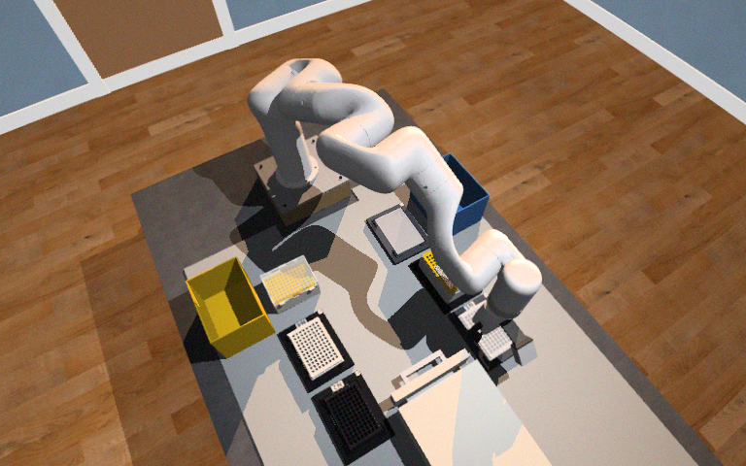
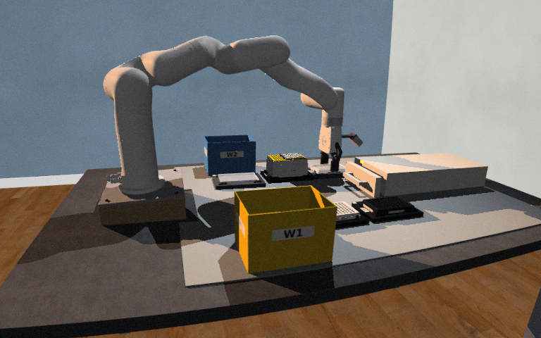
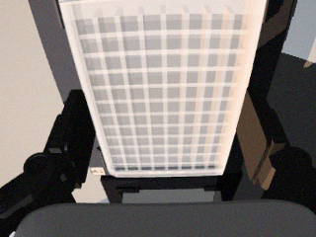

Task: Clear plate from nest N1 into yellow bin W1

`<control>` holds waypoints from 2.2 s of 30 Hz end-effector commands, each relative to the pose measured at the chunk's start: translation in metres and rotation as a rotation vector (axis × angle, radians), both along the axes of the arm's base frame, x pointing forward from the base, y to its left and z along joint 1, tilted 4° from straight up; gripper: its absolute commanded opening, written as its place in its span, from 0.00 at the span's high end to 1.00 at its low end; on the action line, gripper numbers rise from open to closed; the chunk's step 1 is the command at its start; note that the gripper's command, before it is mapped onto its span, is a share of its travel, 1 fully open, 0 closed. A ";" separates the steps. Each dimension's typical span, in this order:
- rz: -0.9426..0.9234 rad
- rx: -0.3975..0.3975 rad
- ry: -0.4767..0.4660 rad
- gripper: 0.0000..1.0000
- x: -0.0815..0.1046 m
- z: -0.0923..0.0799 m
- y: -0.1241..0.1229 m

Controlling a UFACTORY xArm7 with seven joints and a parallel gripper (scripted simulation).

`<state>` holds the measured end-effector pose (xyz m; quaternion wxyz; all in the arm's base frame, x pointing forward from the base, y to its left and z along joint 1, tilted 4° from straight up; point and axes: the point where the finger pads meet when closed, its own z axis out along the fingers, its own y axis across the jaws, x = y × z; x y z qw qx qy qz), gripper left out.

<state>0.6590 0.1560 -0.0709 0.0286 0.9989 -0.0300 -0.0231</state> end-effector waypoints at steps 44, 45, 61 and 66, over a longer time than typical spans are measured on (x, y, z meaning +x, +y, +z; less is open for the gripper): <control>0.000 0.001 -0.006 1.00 0.002 0.003 0.001; 0.000 0.001 -0.006 1.00 0.002 0.003 0.001; 0.000 0.001 -0.006 1.00 0.003 0.011 0.001; 0.000 0.001 -0.006 1.00 0.003 0.015 0.001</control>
